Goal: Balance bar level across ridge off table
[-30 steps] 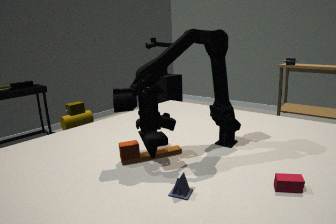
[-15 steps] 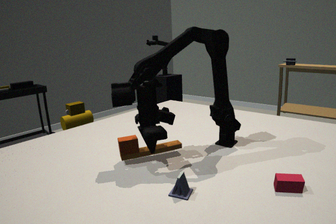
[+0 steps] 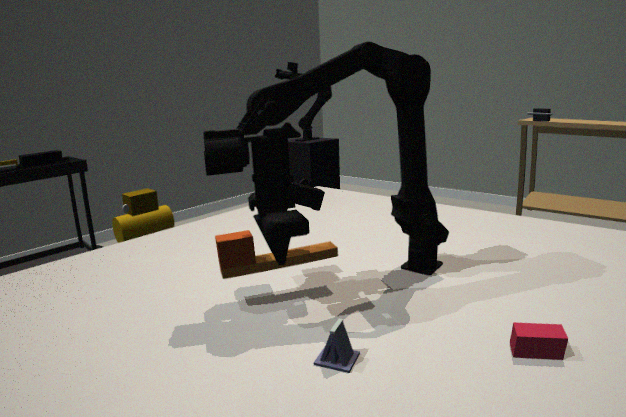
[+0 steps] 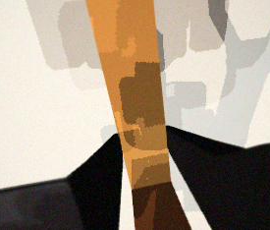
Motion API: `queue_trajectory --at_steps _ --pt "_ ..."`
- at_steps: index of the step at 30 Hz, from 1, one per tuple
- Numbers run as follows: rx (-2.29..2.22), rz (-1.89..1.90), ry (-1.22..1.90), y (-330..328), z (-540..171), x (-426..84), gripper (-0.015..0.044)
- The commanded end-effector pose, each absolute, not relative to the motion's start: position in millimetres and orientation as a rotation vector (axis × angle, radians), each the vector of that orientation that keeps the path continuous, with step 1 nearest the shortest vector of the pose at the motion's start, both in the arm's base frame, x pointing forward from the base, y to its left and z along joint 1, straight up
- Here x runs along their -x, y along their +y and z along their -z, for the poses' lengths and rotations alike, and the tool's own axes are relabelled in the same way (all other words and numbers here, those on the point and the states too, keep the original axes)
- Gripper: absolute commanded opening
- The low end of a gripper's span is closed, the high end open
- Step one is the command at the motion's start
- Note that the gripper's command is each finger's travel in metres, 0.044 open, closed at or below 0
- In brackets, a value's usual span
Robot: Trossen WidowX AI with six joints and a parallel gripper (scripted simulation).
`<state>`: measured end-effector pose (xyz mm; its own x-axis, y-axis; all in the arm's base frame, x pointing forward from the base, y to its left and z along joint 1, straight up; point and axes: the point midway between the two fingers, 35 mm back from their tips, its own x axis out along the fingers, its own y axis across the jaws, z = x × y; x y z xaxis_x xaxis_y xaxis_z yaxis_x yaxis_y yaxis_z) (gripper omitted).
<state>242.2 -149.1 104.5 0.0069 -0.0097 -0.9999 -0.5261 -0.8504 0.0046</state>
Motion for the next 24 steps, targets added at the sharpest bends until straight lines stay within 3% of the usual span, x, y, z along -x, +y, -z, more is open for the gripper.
queue_trajectory --at_steps 1,24 --pt "1.938 -1.891 0.552 -150 -120 -243 0.0000" --pt "1.879 -1.830 0.625 -124 -152 -255 0.0000"
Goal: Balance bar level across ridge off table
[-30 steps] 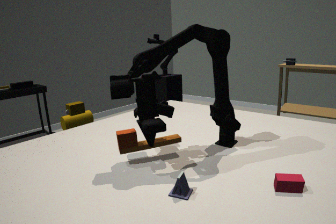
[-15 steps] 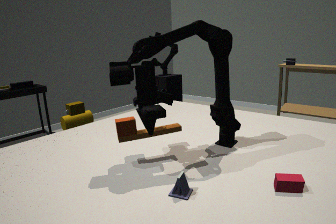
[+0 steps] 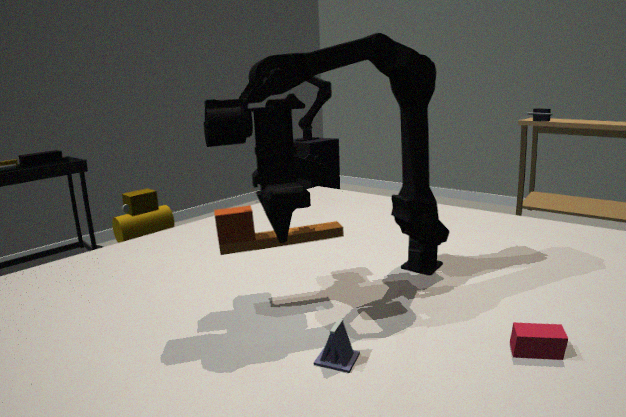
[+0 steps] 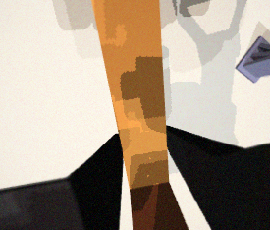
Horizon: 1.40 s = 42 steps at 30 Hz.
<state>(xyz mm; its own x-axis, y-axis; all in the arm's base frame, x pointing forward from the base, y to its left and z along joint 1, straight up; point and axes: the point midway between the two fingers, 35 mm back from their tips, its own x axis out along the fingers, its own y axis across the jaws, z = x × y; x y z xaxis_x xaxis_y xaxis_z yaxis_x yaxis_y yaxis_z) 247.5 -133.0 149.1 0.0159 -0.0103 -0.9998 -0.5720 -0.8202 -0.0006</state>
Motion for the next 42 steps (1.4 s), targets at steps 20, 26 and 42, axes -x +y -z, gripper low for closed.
queue_trajectory --at_steps 20,26,42 --pt "1.715 -1.663 0.802 -58 -154 -288 0.0000" --pt "1.665 -1.614 0.848 -36 -154 -295 0.0000" --pt "1.535 -1.489 0.957 23 -155 -308 0.0000"
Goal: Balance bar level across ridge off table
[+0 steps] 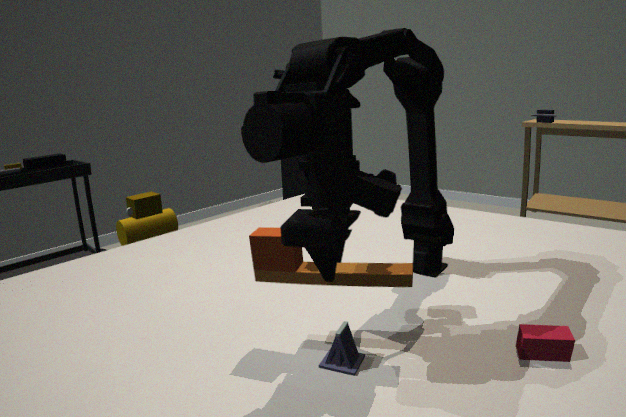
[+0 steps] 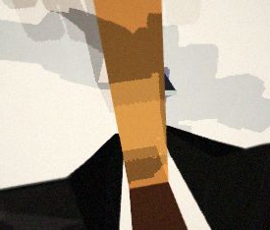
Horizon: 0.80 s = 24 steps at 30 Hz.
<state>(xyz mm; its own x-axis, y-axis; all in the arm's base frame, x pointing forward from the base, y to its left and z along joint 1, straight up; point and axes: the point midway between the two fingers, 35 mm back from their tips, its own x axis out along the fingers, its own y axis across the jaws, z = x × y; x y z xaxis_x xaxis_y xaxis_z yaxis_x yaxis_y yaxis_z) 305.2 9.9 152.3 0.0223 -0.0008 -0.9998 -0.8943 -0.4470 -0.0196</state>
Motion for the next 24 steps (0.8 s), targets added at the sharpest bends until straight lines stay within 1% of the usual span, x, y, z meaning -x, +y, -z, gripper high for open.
queue_trajectory --at_steps 1,13,24 --pt "1.527 -1.482 0.963 26 -155 -309 0.0000" --pt "1.442 -1.403 1.025 68 -156 -316 0.0000" --pt "1.438 -1.400 1.027 72 -146 -318 0.0000"
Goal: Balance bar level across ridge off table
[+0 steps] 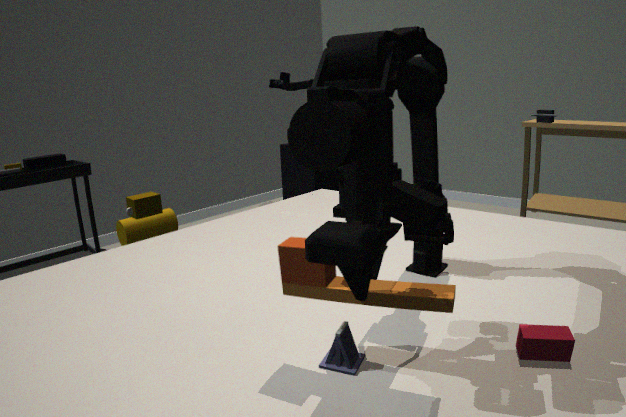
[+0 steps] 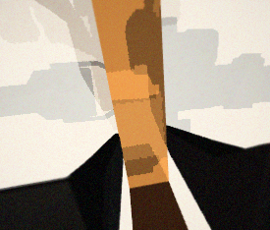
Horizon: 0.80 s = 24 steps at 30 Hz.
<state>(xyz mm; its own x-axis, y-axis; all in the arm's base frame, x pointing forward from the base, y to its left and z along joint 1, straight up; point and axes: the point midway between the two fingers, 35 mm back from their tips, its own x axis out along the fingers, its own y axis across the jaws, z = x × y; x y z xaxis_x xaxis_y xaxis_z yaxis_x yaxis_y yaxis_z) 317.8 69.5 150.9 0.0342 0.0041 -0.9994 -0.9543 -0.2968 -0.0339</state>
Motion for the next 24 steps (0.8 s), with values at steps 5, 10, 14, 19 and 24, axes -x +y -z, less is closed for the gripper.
queue_trajectory --at_steps 5,10,14,19,24 --pt "1.438 -1.400 1.027 72 -138 -319 0.0000" --pt "1.438 -1.400 1.027 71 -130 -319 0.0000" --pt "1.438 -1.400 1.027 71 -123 -319 0.0000" --pt "1.438 -1.400 1.027 71 -115 -319 0.0000" --pt "1.438 -1.400 1.027 71 -113 -319 0.0000"
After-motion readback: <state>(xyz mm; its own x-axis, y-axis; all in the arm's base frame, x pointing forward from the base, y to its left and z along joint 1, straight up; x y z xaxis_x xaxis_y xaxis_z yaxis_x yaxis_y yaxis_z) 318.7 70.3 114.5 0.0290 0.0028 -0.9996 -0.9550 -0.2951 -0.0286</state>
